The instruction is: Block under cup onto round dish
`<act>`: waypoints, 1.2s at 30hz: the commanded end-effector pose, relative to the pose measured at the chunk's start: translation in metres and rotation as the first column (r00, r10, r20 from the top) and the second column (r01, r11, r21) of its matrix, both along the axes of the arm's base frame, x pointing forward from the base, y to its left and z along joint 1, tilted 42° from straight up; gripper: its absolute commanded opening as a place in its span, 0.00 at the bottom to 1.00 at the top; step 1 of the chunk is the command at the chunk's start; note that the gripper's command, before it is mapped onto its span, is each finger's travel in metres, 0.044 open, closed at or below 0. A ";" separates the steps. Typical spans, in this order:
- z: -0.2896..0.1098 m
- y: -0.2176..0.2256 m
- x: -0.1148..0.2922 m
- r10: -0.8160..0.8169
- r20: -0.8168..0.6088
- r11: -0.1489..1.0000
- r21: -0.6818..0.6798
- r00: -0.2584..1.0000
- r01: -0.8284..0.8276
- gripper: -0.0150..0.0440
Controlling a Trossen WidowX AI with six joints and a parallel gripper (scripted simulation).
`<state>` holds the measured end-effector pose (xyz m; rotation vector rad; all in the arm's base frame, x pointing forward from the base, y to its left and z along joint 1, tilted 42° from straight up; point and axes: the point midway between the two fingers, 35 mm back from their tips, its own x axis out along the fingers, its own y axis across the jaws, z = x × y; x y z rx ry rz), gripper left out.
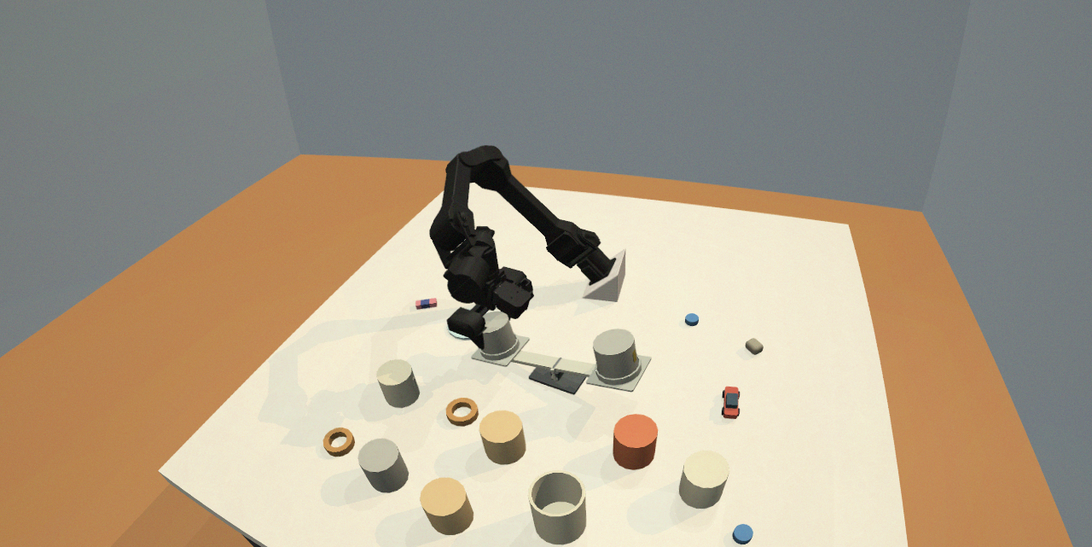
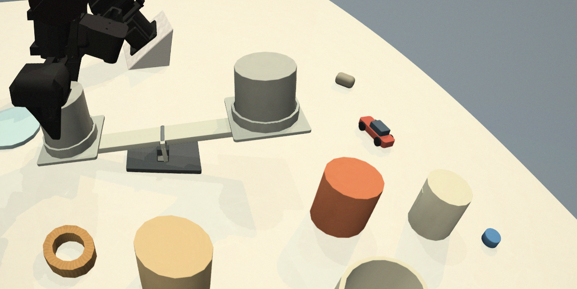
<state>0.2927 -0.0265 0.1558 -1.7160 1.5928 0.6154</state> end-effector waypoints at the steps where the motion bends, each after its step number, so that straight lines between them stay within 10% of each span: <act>1: -0.005 -0.004 -0.001 0.004 -0.006 1.000 -0.005 1.000 -0.004 1.00; 20: -0.012 -0.011 0.000 0.004 -0.005 1.000 -0.007 1.000 -0.004 0.78; 31: -0.005 -0.005 0.000 0.011 0.009 1.000 -0.003 1.000 -0.011 0.29; 36: 0.000 0.000 0.000 0.015 0.018 1.000 0.001 1.000 -0.015 0.25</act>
